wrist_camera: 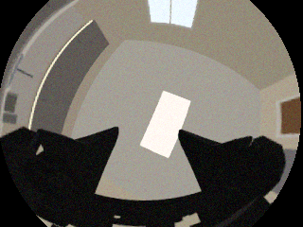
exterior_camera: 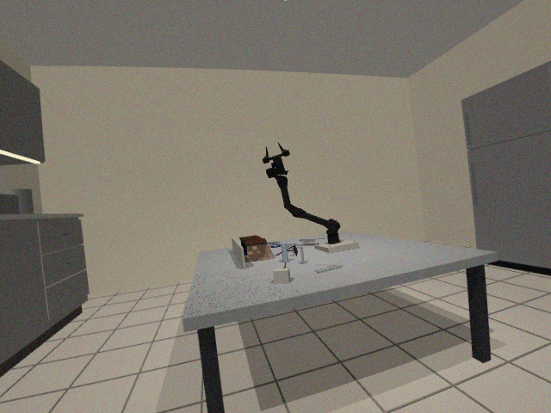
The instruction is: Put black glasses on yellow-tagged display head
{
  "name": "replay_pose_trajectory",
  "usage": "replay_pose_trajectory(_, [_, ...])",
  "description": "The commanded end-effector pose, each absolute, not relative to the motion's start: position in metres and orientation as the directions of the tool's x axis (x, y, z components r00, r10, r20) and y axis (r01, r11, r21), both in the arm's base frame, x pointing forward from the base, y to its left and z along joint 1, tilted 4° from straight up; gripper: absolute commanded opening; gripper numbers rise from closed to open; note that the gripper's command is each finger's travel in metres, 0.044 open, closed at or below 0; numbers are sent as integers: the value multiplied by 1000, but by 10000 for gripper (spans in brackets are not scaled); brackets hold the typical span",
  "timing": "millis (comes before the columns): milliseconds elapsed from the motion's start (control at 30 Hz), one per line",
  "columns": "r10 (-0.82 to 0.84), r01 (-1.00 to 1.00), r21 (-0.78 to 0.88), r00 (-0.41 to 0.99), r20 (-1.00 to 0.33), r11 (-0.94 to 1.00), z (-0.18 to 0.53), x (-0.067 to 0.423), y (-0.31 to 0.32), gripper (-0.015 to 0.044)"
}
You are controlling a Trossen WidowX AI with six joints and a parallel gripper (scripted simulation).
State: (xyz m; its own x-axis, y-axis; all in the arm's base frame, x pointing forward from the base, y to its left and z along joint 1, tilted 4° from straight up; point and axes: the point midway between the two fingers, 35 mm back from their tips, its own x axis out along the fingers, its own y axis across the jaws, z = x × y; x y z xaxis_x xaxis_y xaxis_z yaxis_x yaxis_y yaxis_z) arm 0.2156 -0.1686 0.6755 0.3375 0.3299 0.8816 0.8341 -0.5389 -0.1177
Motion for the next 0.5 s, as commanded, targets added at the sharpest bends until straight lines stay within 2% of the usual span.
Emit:
replay_pose_trajectory(0, [330,834,-118,338,882,-539,676,216,-169,426])
replay_pose_trajectory(233, [330,834,-118,338,882,-539,676,216,-169,440])
replay_pose_trajectory(300, [352,832,-91,327,877,-547,677,208,-159,387])
replay_pose_trajectory(467, [449,732,114,279,849,-671,683,159,-118,256])
